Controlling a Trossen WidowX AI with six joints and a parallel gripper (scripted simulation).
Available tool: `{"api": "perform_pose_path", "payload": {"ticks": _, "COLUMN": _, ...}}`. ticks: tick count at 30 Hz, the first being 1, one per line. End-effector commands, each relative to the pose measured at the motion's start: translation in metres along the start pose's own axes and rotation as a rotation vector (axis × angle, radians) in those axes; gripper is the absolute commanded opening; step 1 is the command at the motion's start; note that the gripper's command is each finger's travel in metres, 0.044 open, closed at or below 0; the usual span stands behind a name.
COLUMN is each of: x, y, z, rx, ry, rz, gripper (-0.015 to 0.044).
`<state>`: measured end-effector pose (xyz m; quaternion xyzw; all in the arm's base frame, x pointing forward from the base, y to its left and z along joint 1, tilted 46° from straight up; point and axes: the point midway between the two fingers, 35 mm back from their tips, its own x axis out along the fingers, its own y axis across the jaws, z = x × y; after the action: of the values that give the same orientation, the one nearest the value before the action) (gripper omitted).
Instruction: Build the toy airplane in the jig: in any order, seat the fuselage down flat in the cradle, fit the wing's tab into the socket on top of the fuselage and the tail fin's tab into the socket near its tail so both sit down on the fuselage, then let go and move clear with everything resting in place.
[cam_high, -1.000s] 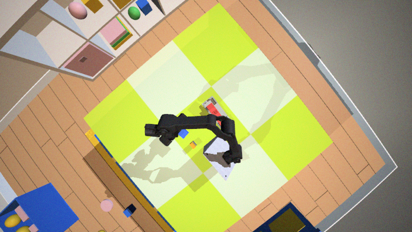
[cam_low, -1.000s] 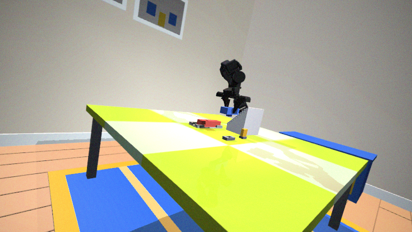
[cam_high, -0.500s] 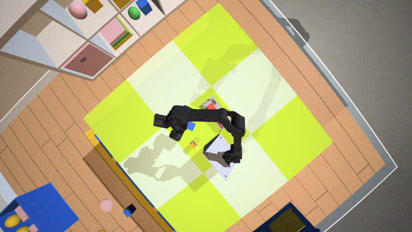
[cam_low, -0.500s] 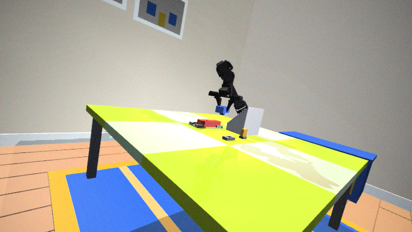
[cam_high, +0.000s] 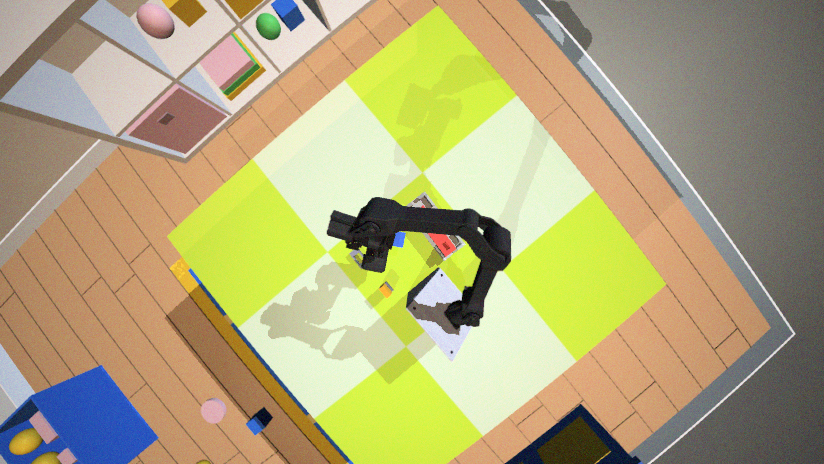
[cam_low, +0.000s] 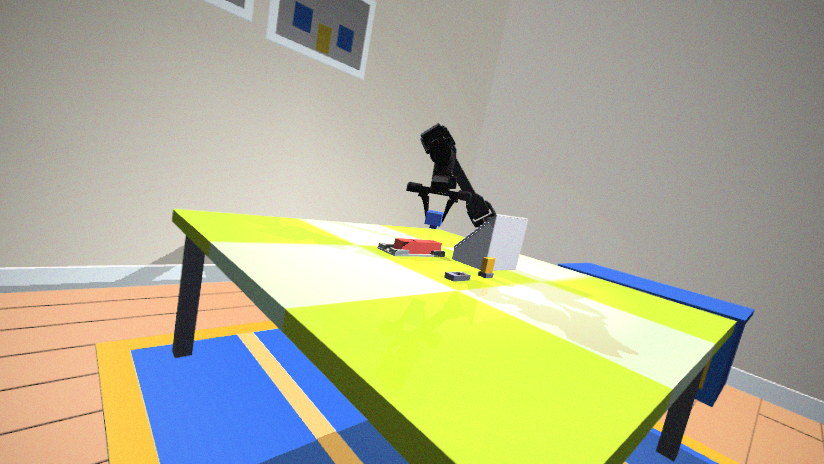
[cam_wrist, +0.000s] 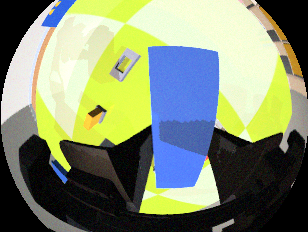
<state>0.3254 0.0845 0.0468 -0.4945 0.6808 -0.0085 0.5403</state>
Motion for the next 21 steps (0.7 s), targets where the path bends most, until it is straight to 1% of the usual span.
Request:
{"api": "perform_pose_path", "payload": {"ticks": 1, "x": 0.0, "y": -0.01, "z": -0.011, "rx": -0.072, "ry": -0.008, "rz": -0.008, "gripper": 0.0}}
{"api": "perform_pose_path", "payload": {"ticks": 21, "x": 0.012, "y": -0.043, "z": -0.066, "rx": -0.431, "ry": 0.001, "rz": -0.015, "gripper": 0.0}}
